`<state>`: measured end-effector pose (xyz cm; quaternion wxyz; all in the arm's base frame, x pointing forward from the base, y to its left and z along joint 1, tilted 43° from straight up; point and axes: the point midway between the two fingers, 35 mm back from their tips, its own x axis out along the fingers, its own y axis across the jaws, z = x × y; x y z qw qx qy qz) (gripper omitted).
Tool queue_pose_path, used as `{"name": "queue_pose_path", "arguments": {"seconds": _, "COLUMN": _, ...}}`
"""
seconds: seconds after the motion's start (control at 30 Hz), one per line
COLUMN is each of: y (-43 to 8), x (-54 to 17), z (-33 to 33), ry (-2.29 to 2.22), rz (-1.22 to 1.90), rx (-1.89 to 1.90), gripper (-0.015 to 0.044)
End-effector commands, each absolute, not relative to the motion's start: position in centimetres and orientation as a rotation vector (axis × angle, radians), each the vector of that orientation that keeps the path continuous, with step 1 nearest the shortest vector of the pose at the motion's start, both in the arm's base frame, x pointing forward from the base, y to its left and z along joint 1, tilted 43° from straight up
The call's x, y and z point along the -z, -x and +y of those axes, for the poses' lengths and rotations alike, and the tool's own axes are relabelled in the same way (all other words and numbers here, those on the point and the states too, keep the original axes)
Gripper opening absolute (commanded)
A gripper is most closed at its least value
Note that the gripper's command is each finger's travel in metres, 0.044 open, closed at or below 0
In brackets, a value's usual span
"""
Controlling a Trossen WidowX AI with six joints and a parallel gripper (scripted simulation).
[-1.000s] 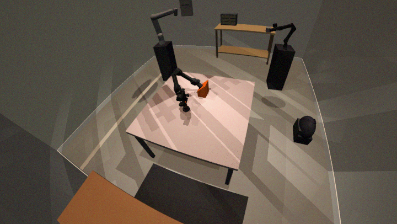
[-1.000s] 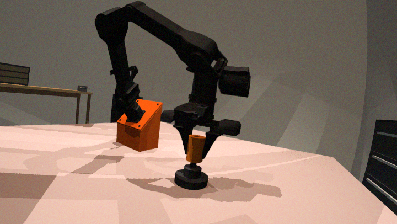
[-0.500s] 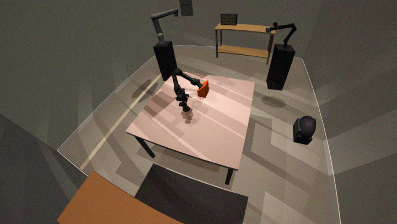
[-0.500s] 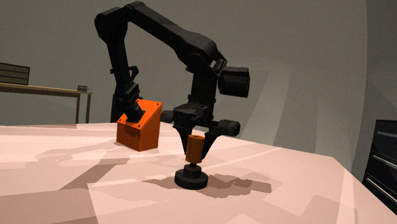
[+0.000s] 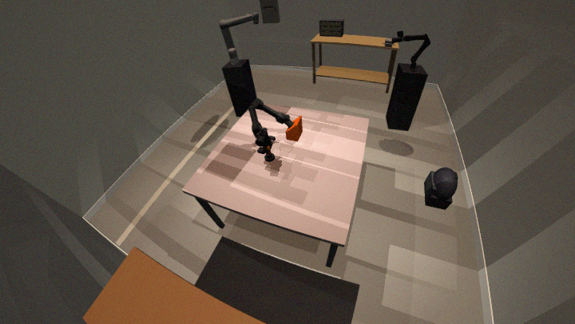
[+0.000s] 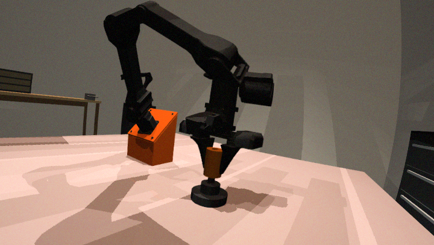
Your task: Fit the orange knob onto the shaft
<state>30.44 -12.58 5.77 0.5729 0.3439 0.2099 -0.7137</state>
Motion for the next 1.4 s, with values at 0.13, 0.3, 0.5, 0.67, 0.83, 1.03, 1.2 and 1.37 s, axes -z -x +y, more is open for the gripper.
{"name": "queue_pose_path", "arguments": {"seconds": 0.13, "y": -30.4, "x": -5.6, "z": -12.77, "ry": -0.815, "rz": 0.478, "rx": 1.674, "gripper": 0.0}}
{"name": "queue_pose_path", "arguments": {"seconds": 0.3, "y": -30.39, "x": -5.65, "z": -12.76, "ry": -0.815, "rz": 0.478, "rx": 1.674, "gripper": 0.0}}
{"name": "queue_pose_path", "arguments": {"seconds": 0.5, "y": -30.43, "x": -6.01, "z": -12.53, "ry": -0.815, "rz": 0.478, "rx": 1.674, "gripper": 0.0}}
{"name": "queue_pose_path", "arguments": {"seconds": 0.67, "y": -30.49, "x": -6.03, "z": -12.49, "ry": -0.879, "rz": 0.407, "rx": 1.705, "gripper": 0.0}}
{"name": "queue_pose_path", "arguments": {"seconds": 0.83, "y": -30.59, "x": -5.86, "z": -12.44, "ry": -0.967, "rz": 0.305, "rx": 1.744, "gripper": 0.0}}
{"name": "queue_pose_path", "arguments": {"seconds": 1.03, "y": -30.48, "x": -5.65, "z": -12.65, "ry": -0.967, "rz": 0.305, "rx": 1.744, "gripper": 0.0}}
{"name": "queue_pose_path", "arguments": {"seconds": 1.2, "y": -30.42, "x": -5.65, "z": -12.76, "ry": -0.967, "rz": 0.305, "rx": 1.744, "gripper": 0.0}}
{"name": "queue_pose_path", "arguments": {"seconds": 1.37, "y": -30.41, "x": -5.66, "z": -12.77, "ry": -0.967, "rz": 0.305, "rx": 1.744, "gripper": 0.0}}
